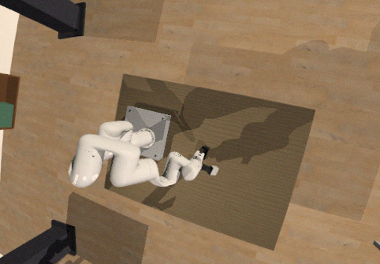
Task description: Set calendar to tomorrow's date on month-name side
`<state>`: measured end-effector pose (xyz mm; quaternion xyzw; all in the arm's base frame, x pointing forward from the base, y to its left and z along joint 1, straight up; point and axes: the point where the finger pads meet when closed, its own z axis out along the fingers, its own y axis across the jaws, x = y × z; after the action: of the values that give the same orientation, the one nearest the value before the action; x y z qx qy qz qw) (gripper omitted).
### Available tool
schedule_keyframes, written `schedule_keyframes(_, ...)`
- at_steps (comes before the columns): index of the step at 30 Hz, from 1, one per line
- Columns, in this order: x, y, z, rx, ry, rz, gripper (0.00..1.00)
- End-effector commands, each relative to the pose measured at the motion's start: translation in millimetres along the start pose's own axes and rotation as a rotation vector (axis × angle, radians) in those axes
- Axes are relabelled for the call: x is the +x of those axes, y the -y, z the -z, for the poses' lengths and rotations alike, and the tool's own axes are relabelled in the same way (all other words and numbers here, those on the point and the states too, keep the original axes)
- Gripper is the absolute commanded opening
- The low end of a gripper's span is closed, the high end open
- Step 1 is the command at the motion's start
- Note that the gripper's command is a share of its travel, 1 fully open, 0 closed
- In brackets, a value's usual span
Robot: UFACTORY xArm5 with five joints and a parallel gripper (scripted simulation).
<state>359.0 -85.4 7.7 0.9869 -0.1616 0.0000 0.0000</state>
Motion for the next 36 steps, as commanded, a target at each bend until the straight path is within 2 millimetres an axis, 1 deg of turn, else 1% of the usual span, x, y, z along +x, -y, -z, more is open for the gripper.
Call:
schedule_keyframes(1,1,0,-3,0.0,-0.003,0.0,0.27)
schedule_keyframes(21,1,0,-17,0.0,-0.003,0.0,0.27)
schedule_keyframes(36,1,0,-19,0.0,-0.003,0.0,0.27)
